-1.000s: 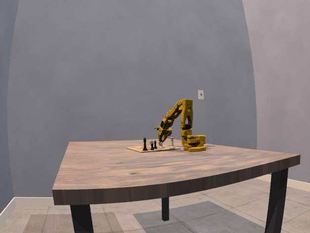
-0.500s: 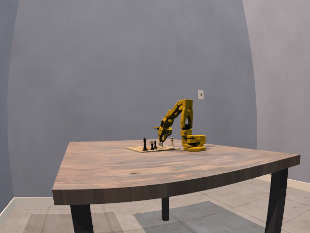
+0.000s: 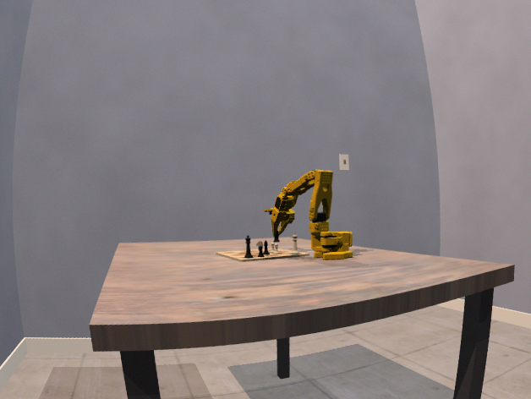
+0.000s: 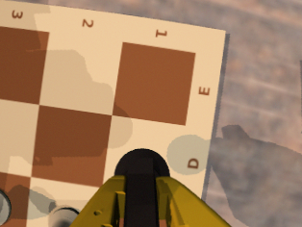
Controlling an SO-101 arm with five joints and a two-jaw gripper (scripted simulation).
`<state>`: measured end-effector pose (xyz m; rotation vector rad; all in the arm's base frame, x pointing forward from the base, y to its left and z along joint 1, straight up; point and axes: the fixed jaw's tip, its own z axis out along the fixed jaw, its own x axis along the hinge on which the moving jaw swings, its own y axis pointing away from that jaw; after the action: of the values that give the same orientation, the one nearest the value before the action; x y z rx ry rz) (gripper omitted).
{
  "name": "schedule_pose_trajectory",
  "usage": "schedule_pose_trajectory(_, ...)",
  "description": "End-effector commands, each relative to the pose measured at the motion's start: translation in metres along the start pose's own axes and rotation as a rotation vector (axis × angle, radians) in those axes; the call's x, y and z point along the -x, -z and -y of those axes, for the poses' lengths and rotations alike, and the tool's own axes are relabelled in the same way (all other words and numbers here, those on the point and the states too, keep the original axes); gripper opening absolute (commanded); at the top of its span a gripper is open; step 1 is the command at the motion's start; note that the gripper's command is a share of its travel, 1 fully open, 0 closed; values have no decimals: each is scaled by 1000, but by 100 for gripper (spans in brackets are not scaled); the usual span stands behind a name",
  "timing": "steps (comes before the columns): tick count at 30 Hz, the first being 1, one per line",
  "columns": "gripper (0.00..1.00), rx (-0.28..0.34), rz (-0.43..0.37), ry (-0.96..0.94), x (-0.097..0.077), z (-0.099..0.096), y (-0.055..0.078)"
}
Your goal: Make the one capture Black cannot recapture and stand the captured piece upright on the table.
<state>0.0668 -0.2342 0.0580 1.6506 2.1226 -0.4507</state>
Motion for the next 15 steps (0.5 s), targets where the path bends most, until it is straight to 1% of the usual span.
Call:
schedule_pose_trajectory(1, 0, -5, 20, -2, 10, 3, 12)
schedule_pose_trajectory(9, 0, -5, 20, -2, 19, 3, 28)
schedule_pose_trajectory(12, 0, -5, 20, -2, 21, 3, 32)
schedule_pose_trajectory(15, 0, -5, 20, -2, 21, 3, 33)
